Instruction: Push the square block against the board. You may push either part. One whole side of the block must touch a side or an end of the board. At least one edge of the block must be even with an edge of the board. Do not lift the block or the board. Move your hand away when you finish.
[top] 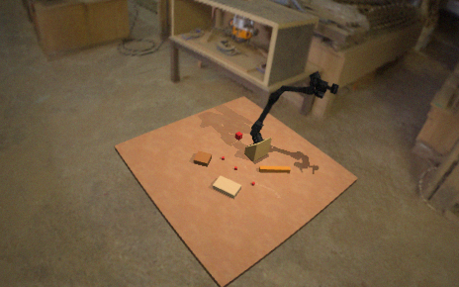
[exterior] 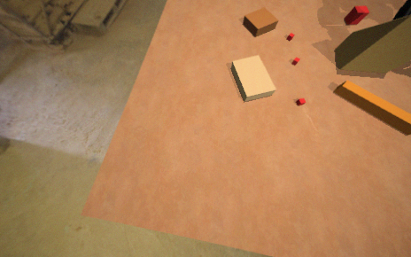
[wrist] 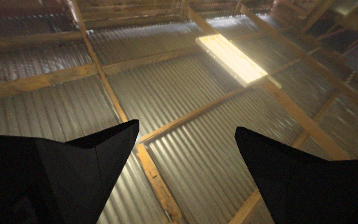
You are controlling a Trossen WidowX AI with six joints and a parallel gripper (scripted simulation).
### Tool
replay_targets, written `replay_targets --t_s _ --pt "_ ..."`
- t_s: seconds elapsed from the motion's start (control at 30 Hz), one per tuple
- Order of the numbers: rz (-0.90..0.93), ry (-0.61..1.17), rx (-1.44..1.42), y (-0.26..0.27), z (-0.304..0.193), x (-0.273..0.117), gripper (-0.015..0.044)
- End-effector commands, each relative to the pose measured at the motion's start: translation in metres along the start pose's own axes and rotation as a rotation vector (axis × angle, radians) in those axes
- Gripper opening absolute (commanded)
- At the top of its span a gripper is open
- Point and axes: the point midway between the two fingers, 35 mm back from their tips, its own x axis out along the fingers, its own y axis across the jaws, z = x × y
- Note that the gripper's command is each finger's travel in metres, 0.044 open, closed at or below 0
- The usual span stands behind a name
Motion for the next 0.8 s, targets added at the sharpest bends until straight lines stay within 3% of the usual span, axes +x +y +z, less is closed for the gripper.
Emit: replay_targets --t_s 0.0,0.17,0.47,0.77 --pt "0.000 0.000 0.000 0.000 0.000 0.000 0.0374" --pt "0.016 -0.019 -0.037 0.009 0.006 0.015 0.0242" --pt "0.106 -0.165 -0.270 0.073 0.054 0.104 0.0006" --pt "0.156 -0.345 -0.504 0.152 0.117 0.176 0.0000"
